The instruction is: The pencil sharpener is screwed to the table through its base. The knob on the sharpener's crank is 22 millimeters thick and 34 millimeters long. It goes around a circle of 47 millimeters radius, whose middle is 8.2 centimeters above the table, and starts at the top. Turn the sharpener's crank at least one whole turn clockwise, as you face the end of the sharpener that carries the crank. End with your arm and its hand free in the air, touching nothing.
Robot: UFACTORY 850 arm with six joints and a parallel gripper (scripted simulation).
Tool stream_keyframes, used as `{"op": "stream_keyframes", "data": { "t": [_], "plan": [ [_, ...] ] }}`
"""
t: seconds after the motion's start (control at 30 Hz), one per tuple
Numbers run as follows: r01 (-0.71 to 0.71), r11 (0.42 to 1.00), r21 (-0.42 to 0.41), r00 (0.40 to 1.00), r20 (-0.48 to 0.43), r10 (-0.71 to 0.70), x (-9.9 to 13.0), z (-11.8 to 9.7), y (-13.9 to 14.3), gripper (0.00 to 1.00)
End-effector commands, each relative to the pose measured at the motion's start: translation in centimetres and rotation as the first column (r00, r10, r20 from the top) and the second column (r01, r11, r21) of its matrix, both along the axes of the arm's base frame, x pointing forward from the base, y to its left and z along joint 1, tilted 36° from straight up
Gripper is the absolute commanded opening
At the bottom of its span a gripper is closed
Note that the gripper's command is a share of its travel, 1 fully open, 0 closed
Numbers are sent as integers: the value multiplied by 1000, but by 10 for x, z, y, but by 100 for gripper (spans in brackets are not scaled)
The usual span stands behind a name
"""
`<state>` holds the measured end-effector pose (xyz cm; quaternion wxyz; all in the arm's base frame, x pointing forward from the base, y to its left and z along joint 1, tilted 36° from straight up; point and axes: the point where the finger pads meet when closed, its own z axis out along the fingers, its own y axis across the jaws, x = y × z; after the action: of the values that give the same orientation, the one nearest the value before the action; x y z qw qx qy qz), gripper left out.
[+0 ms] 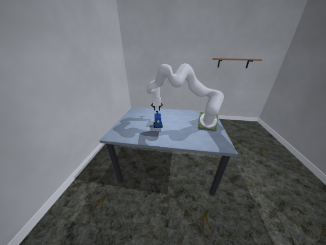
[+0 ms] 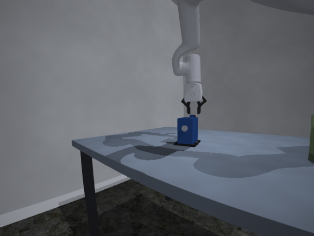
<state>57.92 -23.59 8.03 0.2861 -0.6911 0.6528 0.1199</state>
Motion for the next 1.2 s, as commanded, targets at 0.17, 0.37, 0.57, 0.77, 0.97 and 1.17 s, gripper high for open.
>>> {"op": "stream_keyframes", "data": {
  "t": [0.17, 0.37, 0.57, 0.77, 0.97, 1.17],
  "plan": [
    [1, 1000, -1, 1000, 2, -1, 3, -8, 5, 54],
    [1, 1000, -1, 1000, 2, -1, 4, -12, 8, 54],
    [1, 1000, -1, 1000, 2, -1, 5, -18, 12, 54],
    [1, 1000, -1, 1000, 2, -1, 6, -22, 15, 54],
    [1, 1000, -1, 1000, 2, -1, 7, -24, 16, 54],
    [1, 1000, -1, 1000, 2, -1, 7, -26, 17, 54]
  ]
}}
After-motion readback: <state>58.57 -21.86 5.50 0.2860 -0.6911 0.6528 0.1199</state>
